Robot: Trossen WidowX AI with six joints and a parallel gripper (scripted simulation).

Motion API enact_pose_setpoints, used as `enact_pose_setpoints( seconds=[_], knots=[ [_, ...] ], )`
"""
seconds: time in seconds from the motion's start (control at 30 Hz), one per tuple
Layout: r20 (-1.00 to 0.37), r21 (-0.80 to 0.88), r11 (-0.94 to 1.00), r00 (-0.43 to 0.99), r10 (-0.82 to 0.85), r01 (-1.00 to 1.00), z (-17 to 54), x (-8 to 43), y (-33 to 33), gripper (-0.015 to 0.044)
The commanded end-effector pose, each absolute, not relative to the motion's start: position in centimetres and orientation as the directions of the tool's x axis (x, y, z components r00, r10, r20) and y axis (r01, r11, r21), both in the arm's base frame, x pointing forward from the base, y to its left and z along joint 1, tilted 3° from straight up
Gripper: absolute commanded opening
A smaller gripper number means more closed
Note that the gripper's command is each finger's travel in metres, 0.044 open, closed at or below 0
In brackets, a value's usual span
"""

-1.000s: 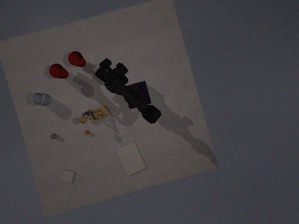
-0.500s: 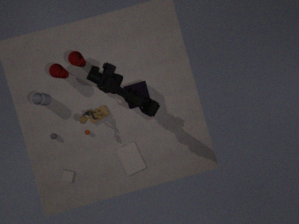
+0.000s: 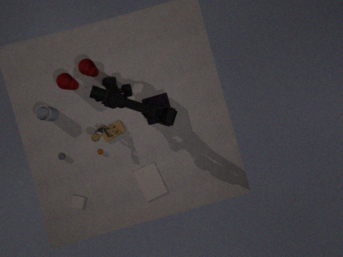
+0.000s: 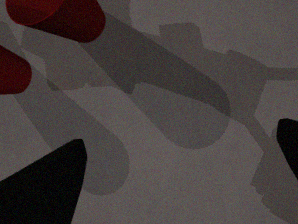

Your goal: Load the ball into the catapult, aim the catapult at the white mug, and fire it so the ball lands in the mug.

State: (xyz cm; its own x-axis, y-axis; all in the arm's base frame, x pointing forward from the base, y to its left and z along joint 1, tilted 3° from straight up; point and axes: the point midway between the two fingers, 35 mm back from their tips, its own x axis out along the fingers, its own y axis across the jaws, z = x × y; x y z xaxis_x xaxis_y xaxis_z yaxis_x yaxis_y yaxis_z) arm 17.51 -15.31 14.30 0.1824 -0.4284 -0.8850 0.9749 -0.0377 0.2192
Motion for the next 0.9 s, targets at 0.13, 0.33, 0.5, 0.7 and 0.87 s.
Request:
enact_pose_setpoints(
  seconds=[0.13,0.33,0.5,0.7,0.87],
  knots=[
    [-0.914,0.132,0.236,0.210,-0.347,0.963,14.2,20.6,-13.3,0.0440],
    [-0.931,0.078,0.418,0.216,-0.295,0.905,14.0,22.4,-11.7,0.0440],
    [-0.942,0.044,0.549,0.217,-0.255,0.835,13.8,23.8,-10.3,0.0440],
    [-0.954,0.014,0.678,0.213,-0.211,0.735,13.5,25.3,-8.5,0.0440],
    [-0.964,-0.006,0.786,0.204,-0.168,0.618,13.2,26.5,-6.7,0.0440]
  ],
)
